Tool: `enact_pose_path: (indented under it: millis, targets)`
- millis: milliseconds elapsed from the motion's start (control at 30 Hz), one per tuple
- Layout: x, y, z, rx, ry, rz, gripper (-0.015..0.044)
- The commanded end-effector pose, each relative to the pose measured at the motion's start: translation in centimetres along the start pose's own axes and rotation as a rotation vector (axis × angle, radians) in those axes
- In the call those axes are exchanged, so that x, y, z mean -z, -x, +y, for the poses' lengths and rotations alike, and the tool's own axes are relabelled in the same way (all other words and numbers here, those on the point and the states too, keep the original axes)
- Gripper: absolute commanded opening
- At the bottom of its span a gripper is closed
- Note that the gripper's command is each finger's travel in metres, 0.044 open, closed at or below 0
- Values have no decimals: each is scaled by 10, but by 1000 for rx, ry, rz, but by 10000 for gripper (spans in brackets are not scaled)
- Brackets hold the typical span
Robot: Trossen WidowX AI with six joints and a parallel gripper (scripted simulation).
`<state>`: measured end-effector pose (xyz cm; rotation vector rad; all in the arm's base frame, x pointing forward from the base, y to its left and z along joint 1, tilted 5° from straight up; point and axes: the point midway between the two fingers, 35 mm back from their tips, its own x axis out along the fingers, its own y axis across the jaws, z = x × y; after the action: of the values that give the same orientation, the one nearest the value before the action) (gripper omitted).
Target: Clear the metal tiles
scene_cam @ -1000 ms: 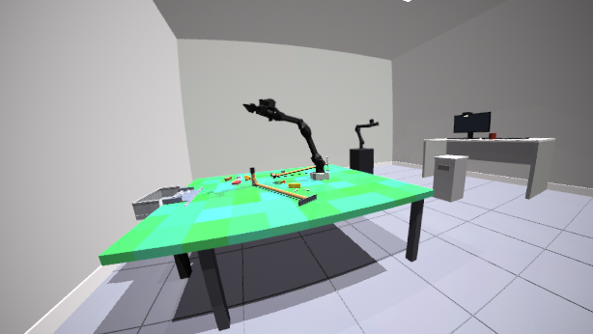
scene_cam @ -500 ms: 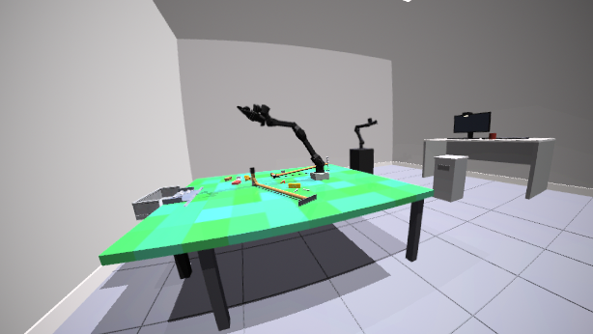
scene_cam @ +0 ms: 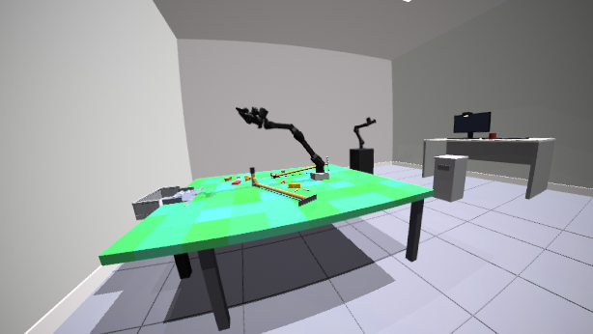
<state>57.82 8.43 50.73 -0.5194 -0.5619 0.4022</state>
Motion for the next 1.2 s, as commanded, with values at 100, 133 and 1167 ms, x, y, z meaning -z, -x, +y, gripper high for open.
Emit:
enact_pose_path:
  millis: [100, 133, 1167]
  targets:
    - [3, 1, 0, 1, -4, 9, 440]
    - [3, 1, 0, 1, -4, 9, 440]
    - [9, -3, 12, -19, -47, 44, 309]
